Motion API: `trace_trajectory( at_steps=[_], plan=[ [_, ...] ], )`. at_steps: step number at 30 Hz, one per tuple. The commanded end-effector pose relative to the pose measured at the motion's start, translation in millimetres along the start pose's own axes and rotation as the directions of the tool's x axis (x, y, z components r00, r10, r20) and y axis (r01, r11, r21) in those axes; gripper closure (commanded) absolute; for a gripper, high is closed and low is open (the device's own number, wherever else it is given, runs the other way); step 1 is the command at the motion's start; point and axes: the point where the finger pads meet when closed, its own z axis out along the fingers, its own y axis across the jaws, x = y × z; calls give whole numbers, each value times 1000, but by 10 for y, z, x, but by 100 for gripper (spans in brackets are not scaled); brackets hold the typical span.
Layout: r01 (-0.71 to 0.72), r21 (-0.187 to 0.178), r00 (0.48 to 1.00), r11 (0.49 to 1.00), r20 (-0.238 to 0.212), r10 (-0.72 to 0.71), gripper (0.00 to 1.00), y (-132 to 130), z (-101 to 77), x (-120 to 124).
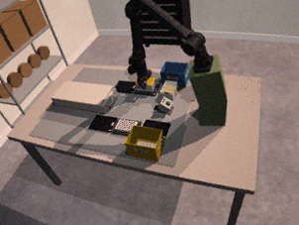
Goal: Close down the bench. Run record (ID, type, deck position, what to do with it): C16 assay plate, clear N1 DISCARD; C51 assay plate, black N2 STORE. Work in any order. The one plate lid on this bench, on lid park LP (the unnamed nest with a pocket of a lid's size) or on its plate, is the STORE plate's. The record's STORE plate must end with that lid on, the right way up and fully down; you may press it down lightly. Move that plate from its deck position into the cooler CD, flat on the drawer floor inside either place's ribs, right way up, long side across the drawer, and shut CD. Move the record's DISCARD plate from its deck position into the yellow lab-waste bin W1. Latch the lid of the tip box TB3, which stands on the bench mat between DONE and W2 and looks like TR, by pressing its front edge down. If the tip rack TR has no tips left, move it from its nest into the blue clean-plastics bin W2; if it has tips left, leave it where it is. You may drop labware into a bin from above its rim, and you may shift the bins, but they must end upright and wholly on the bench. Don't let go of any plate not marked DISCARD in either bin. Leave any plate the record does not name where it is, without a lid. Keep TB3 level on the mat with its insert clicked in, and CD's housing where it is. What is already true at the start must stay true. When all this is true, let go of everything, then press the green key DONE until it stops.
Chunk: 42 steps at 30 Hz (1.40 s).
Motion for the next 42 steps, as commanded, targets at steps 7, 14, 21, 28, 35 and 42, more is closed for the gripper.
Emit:
trace_trajectory(
  at_steps=[7,14,21,28,35,42],
  plan=[
    [6,13,1000,1000,26,-6,100,-66,-262,-135],
    [-1,13,1000,1000,23,1,100,-89,-327,-95],
    [-3,13,1000,1000,23,2,100,-95,-421,-90],
    [-3,14,1000,1000,27,3,100,-103,-494,-113],
    [-2,14,1000,1000,26,2,100,-99,-585,-105],
    [-3,12,1000,1000,24,2,100,-92,-662,-90]
  ],
)
